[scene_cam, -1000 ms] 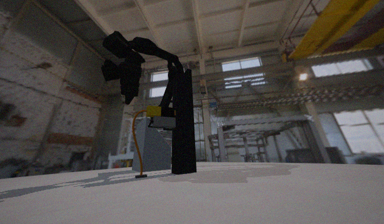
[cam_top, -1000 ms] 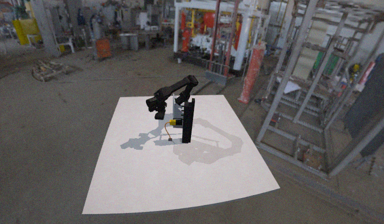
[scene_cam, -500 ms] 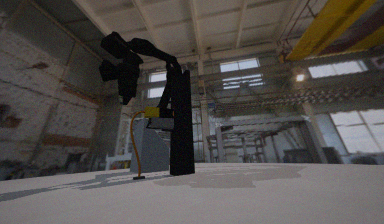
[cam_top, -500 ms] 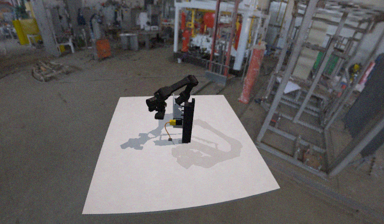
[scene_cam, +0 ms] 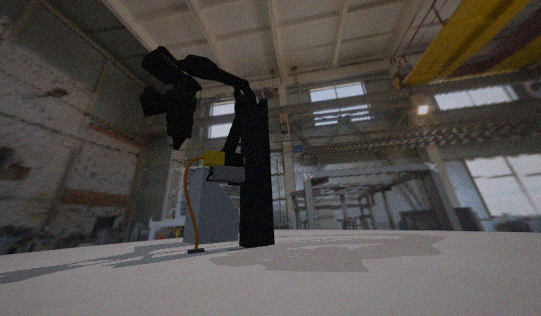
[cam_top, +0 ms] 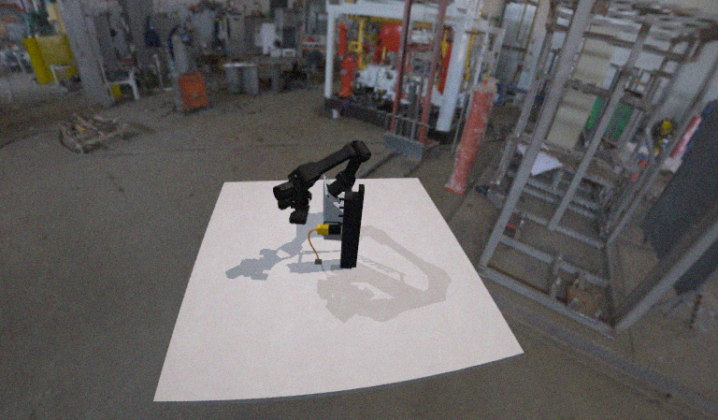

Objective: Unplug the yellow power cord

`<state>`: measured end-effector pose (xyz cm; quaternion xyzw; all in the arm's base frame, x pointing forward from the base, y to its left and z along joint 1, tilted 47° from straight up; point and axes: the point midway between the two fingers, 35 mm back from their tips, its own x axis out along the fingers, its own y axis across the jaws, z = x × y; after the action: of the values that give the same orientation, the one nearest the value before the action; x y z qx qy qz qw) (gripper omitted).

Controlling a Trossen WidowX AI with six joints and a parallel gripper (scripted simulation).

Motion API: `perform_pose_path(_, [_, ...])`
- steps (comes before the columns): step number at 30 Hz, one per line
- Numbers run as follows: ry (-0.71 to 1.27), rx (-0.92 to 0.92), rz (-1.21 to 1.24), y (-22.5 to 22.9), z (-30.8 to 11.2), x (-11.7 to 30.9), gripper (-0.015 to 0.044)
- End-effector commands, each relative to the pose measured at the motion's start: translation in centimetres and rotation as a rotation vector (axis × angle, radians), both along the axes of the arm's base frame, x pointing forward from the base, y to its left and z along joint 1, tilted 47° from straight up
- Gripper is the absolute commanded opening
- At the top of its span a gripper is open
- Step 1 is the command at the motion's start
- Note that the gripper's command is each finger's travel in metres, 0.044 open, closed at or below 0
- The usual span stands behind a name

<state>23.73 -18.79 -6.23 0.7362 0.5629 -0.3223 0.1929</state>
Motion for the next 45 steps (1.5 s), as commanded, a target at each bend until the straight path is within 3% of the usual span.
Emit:
perform_pose_path(1, [0.003, 0.001, 0.006, 0.1, -0.04, -0.14, 0.0])
perform_pose_path(45, [0.003, 0.001, 0.006, 0.12, -0.05, -0.16, 0.0])
